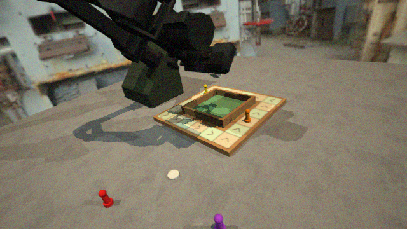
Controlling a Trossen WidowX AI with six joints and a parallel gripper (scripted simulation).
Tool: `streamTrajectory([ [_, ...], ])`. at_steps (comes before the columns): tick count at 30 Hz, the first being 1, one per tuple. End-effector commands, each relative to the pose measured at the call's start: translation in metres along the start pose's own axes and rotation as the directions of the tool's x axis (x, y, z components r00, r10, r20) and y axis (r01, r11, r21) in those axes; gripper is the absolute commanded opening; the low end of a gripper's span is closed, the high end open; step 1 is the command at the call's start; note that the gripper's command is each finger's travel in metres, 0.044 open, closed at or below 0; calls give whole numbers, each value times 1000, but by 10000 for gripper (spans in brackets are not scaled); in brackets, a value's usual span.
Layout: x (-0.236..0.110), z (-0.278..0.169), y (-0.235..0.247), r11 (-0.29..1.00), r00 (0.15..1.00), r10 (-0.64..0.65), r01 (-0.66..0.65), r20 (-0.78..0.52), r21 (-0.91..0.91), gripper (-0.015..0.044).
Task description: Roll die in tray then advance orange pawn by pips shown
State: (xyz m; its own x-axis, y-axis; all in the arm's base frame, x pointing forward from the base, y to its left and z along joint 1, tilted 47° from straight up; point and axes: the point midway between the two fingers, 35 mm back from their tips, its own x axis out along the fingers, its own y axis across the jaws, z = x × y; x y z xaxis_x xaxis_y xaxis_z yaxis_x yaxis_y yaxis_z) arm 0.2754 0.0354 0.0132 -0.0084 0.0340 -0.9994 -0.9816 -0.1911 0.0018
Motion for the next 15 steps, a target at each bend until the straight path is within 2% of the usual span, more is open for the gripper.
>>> streamTrajectory([
  [1,2,2,6,1000,1000,16,-16,7,4,0],
  [11,1,0,3,1000,1000,10,-10,1,0,0],
  [15,1,0,3,1000,1000,10,-10,1,0,105],
])
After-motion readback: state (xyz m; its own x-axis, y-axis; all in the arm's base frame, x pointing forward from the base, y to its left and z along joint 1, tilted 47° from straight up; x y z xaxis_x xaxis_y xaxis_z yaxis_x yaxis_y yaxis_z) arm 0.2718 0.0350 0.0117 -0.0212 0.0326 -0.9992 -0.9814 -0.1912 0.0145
